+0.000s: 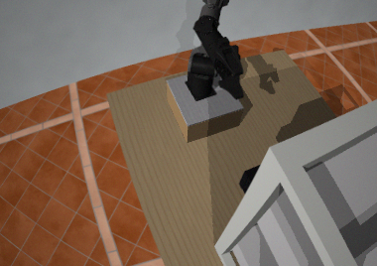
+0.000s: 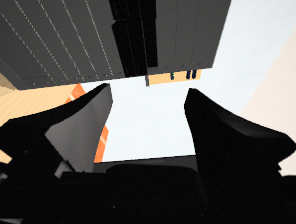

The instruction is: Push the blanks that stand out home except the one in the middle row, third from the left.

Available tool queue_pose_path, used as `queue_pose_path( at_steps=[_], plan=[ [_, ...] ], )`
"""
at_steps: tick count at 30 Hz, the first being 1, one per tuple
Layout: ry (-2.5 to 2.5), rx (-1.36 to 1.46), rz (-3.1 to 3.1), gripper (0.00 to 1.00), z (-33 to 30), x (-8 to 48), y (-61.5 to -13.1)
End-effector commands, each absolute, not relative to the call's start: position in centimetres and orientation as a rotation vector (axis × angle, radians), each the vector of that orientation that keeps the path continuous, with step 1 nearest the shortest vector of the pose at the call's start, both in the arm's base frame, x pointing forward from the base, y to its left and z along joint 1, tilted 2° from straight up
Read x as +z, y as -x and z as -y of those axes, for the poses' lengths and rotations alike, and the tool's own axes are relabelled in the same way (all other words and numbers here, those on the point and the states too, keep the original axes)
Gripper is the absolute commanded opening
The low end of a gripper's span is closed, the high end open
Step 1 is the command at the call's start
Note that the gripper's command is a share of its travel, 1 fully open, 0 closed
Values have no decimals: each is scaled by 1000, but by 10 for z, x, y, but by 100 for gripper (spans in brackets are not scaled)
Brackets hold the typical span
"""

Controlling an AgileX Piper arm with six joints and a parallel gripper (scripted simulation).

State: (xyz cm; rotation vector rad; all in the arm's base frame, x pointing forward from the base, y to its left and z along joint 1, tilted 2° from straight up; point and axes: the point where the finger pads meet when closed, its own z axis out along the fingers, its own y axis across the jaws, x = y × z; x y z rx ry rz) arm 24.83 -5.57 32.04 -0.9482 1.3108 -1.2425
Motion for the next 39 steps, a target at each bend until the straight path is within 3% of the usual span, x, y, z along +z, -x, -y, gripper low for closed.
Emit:
queue_pose_path(
  at_steps=[1,39],
  plan=[
    [998,-1241,-1283,100,51,318,-246],
    [1162,-1267,-1210,100,30,302,-240]
  ],
)
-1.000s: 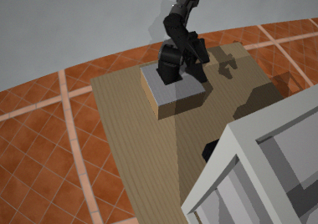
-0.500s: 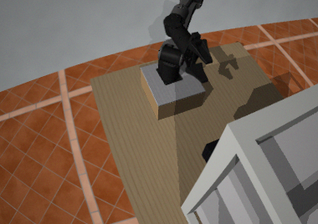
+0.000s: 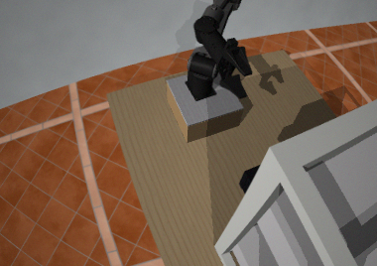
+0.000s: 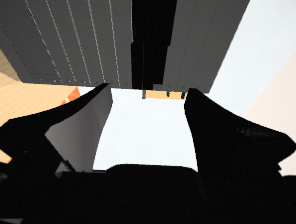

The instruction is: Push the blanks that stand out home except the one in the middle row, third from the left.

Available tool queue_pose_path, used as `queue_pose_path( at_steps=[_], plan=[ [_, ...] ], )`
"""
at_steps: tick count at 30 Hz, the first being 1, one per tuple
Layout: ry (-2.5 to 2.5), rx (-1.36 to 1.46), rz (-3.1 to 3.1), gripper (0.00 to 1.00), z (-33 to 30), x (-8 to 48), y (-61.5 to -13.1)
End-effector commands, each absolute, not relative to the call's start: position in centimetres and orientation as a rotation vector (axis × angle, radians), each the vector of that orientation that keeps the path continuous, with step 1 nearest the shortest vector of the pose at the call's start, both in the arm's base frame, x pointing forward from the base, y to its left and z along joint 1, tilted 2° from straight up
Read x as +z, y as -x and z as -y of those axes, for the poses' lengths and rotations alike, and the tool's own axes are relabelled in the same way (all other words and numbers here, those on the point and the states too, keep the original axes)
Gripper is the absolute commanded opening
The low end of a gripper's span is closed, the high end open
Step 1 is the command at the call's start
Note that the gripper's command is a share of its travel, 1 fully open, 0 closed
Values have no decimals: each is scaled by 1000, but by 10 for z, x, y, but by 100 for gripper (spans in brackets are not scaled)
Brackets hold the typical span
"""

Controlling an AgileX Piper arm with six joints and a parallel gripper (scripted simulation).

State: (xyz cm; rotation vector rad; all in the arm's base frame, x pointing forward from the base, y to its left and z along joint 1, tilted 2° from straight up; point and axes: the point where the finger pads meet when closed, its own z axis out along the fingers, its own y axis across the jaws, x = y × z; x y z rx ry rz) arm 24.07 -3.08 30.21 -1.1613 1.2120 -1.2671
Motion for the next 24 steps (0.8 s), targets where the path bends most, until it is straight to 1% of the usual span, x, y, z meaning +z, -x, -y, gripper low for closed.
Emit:
queue_pose_path(
  at_steps=[1,16,24],
  plan=[
    [1162,-1267,-1210,100,30,302,-240],
    [1162,-1267,-1209,100,31,303,-246],
    [1163,-1267,-1210,100,32,304,-263]
  ],
)
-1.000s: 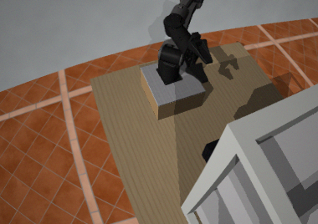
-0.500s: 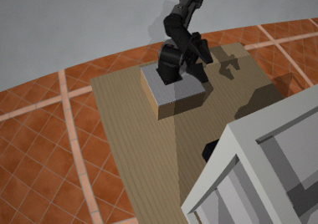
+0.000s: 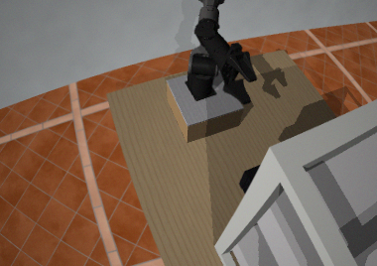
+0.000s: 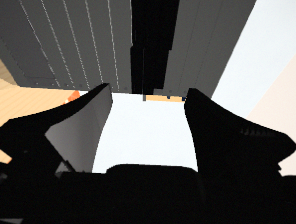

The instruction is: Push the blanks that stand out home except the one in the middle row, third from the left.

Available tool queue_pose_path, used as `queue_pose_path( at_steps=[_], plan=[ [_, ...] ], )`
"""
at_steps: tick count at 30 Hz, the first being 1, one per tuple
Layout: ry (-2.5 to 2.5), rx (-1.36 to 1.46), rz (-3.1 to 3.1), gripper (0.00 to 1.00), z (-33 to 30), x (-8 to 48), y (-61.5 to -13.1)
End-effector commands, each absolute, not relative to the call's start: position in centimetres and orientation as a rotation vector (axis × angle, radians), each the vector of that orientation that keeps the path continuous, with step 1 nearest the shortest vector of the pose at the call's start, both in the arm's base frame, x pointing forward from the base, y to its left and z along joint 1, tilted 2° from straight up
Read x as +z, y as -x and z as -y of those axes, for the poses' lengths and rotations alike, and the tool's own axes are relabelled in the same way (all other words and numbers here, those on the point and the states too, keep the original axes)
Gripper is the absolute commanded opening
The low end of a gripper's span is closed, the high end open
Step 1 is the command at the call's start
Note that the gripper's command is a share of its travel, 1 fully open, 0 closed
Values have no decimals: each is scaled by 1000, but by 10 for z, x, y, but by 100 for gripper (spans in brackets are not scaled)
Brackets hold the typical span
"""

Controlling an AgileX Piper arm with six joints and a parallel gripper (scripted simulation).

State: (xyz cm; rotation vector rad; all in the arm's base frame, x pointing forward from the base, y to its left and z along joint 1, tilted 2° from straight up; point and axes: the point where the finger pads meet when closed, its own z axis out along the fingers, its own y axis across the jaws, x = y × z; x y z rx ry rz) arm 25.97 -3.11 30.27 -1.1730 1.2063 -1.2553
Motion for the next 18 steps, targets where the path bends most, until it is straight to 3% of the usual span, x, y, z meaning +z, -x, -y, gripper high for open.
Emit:
queue_pose_path(
  at_steps=[1,18],
  plan=[
    [1162,-1267,-1209,100,32,305,-266],
    [1163,-1267,-1210,100,35,308,-303]
  ],
)
